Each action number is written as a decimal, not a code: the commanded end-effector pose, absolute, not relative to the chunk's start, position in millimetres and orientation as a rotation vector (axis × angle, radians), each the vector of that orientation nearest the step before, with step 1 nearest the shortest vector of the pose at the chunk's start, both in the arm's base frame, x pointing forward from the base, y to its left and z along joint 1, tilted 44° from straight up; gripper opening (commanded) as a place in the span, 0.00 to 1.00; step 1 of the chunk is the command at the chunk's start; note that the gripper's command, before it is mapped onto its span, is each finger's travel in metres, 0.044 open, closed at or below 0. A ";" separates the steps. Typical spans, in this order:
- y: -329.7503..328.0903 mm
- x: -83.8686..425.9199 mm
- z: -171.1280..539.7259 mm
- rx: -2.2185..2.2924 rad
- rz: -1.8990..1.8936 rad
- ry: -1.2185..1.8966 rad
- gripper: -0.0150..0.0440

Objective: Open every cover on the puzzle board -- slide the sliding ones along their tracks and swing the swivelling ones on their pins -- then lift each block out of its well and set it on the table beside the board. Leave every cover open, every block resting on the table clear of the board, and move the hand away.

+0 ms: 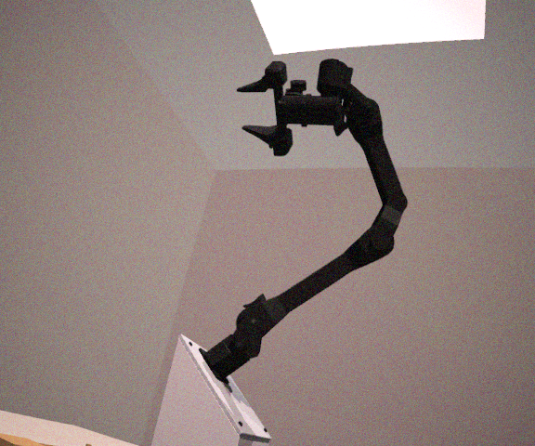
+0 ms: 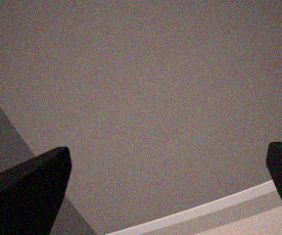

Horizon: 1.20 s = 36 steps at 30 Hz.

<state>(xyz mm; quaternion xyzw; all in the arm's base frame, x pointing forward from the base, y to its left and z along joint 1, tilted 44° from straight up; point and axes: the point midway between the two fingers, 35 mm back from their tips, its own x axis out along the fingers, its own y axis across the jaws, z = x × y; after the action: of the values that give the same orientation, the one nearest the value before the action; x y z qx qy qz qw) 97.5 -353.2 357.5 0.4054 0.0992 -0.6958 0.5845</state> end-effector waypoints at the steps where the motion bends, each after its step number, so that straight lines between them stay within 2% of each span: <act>1: -353.2 97.7 357.2 0.946 -1.623 0.233 0.89; 15: -355.8 134.5 317.4 0.959 -1.502 0.393 0.26; 36: -345.3 214.2 237.3 0.931 -1.198 0.686 0.25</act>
<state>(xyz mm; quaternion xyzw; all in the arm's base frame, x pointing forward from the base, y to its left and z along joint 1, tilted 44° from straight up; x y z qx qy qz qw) 200.3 -349.4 253.9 0.4146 0.2790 -0.5566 0.6637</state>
